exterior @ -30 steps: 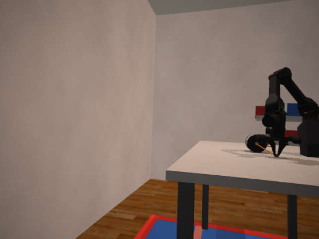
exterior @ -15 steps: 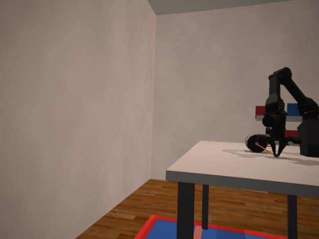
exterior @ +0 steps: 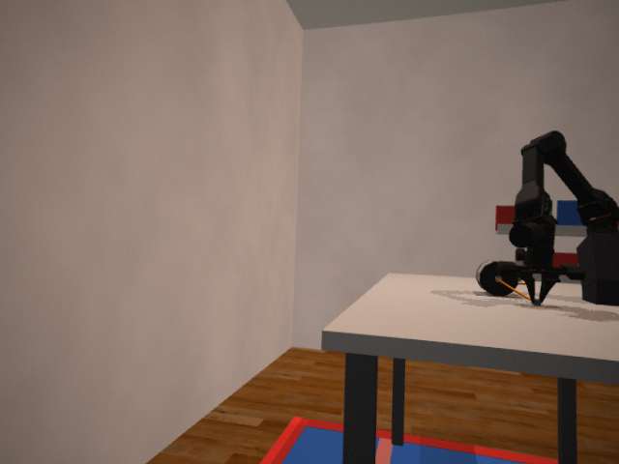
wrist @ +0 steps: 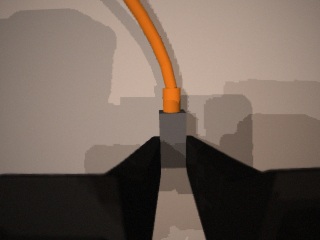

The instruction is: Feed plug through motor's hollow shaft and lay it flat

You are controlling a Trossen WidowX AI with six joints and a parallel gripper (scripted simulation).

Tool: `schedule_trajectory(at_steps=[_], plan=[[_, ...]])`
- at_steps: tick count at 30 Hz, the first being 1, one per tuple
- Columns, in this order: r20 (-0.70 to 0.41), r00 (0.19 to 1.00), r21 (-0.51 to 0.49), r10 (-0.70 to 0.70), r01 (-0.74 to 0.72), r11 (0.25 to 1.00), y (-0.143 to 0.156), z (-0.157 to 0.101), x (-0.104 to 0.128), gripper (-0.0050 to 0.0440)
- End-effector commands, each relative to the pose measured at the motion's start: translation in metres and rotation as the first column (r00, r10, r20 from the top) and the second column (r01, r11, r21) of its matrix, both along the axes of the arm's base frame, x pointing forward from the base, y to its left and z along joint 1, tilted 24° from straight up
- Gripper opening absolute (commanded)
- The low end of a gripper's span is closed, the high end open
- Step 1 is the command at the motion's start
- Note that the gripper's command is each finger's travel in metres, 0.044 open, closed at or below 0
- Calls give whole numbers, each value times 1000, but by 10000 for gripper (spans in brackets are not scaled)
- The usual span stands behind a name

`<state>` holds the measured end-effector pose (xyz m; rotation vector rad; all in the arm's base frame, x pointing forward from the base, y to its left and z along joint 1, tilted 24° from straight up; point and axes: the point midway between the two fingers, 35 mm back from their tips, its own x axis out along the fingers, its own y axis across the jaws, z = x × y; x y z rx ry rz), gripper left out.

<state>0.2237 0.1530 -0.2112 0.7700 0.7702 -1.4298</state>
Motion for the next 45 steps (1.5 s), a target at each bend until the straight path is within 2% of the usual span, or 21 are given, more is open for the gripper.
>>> schedule_trajectory(at_steps=[1,9,10,16,20,22,23,24,45], plan=[[0,1000,0,0,0,1000,0,0,0,96],[0,1000,0,0,0,1000,0,0,0,288],[0,1000,0,0,0,1000,0,0,0,300],[0,1000,0,0,0,1000,8,4,1,300],[2,1000,-2,1,-1,1000,53,33,1,300],[2,1000,-2,1,-1,1000,61,39,0,300],[2,1000,-2,1,-1,1000,61,39,0,300],[1,1000,-5,7,-7,1000,49,29,1,300],[1,1000,-5,7,-7,1000,49,29,1,300]])
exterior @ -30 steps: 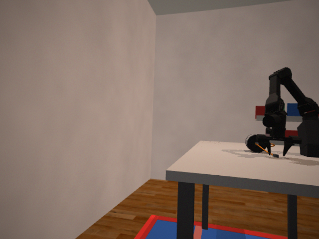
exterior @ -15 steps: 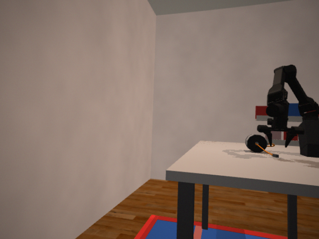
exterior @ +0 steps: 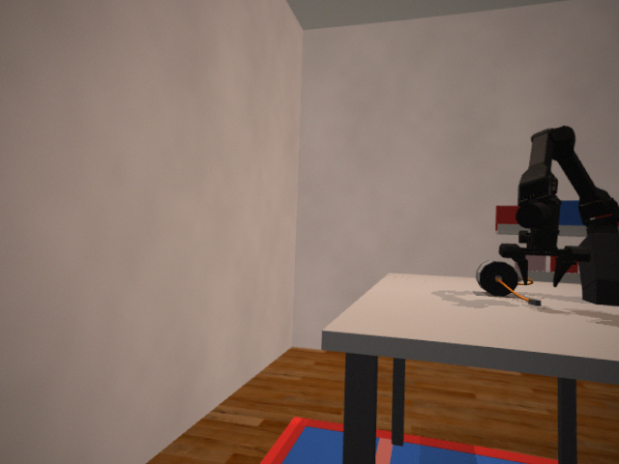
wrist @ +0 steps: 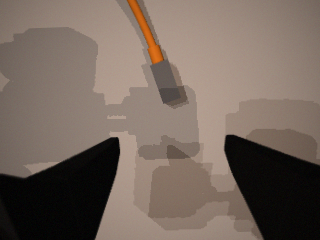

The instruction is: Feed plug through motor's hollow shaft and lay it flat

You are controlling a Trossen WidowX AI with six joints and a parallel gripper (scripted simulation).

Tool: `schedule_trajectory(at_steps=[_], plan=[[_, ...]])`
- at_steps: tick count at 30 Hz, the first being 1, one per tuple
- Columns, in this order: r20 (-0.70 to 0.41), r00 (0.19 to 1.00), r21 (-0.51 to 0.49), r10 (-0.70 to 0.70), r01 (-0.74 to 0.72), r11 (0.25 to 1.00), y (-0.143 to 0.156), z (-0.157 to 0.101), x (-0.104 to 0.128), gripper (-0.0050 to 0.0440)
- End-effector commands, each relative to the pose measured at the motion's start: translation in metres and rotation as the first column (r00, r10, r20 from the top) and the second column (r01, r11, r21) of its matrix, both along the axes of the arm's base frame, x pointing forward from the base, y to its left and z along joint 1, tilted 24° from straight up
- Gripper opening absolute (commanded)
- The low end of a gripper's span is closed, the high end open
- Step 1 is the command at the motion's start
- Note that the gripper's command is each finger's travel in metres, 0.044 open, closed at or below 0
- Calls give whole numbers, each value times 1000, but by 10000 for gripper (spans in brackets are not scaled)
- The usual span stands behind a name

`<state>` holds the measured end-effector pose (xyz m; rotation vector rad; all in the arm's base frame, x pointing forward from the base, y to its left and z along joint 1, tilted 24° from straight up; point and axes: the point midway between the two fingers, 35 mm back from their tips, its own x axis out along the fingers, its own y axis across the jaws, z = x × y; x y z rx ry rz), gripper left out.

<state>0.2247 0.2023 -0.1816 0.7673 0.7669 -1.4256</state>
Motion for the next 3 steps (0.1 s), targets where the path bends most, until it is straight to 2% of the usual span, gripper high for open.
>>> schedule_trajectory(at_steps=[1,3], plan=[[-2,1000,-1,3,-3,1000,-1,-1,0,300],[-2,1000,-1,3,-3,1000,-1,-1,0,300]])
